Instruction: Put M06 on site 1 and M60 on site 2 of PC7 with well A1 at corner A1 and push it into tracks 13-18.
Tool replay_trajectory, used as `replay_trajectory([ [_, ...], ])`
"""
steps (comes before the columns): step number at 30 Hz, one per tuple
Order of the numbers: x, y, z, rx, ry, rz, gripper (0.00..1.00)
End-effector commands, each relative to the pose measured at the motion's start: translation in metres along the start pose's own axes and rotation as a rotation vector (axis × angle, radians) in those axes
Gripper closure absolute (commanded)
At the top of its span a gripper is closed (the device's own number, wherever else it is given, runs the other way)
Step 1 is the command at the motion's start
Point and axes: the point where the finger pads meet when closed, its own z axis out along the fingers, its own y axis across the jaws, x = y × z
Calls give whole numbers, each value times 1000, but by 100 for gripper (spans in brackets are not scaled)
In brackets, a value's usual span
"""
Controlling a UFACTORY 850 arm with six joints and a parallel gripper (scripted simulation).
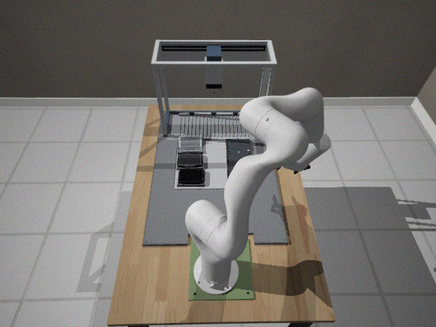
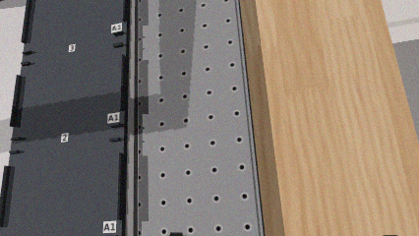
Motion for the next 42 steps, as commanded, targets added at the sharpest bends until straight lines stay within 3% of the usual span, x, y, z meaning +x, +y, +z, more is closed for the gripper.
replay_trajectory([
  [1, 1, 0, -1, -1, 2, -1, 0],
  [6, 11, -16, 6, 9, -41, -127, 0],
  [11, 22, -34, 14, 10, -45, -139, 0],
  [15, 30, -51, 21, 20, -88, -265, 0],
  [20, 36, -64, 27, 21, -92, -276, 0],
  [24, 43, -81, 33, 30, -134, -403, 0],
  [42, 68, -150, 60, 40, -190, -585, 0],
])
